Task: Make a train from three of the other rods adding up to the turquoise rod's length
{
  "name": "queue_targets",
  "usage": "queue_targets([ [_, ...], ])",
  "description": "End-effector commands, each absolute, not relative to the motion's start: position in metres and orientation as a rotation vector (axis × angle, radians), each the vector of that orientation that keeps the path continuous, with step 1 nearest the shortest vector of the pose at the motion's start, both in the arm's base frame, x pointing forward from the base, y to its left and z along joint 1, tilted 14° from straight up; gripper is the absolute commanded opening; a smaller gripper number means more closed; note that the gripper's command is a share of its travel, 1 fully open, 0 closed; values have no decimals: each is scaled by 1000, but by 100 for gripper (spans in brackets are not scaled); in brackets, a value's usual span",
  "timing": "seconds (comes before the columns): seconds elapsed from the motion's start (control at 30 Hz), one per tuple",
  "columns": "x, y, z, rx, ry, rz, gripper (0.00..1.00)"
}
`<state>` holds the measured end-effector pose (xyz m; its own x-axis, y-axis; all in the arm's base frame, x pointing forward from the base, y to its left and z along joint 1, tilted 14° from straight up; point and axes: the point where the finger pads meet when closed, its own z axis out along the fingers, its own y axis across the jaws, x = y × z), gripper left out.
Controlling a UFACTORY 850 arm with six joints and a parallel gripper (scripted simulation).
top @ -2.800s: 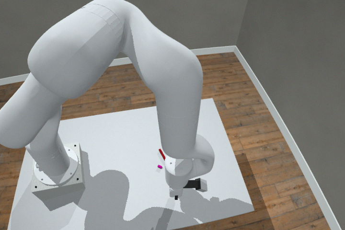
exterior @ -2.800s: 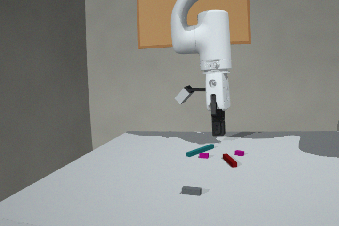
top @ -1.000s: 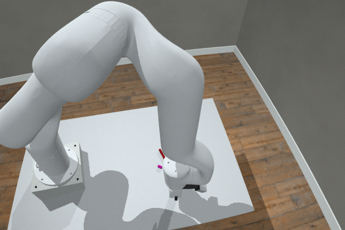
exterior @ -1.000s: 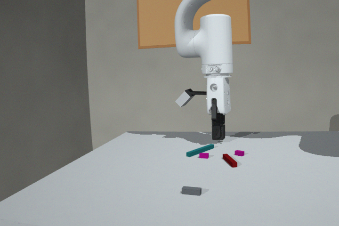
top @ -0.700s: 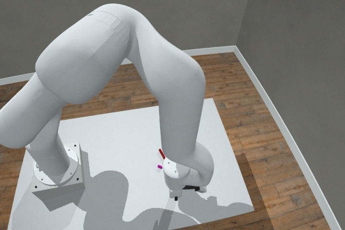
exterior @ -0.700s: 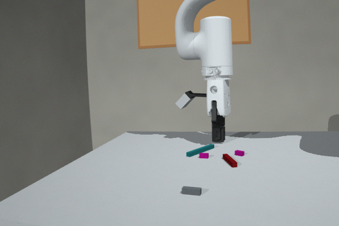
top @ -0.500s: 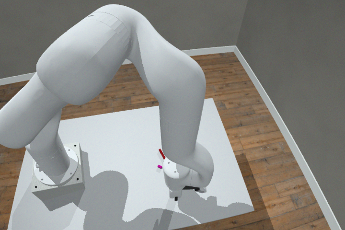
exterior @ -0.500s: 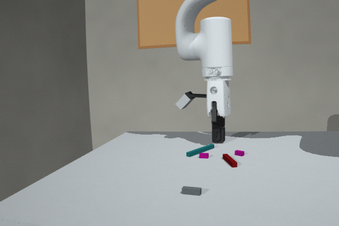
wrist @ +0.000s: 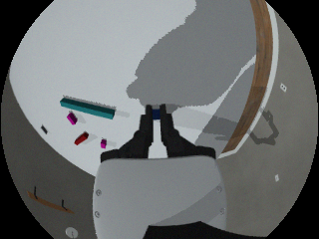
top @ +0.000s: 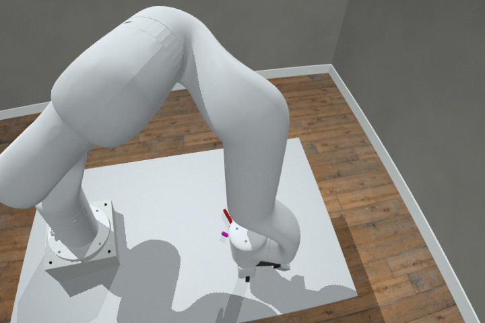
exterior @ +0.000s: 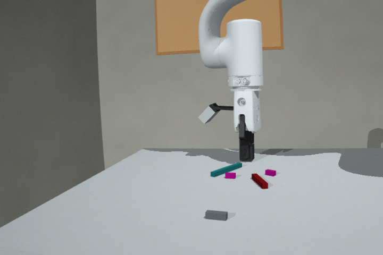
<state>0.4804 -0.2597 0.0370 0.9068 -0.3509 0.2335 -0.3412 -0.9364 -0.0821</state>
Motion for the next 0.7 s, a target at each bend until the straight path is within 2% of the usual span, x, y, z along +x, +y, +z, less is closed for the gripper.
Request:
queue_targets([
  [0.0,481,-260,38,-3029,550,-385,4],
  [0.53,481,-260,38,-3029,550,-385,4],
  [0.57,481,-260,38,-3029,550,-385,8],
  [0.67,481,-260,38,-3029,550,-385,8],
])
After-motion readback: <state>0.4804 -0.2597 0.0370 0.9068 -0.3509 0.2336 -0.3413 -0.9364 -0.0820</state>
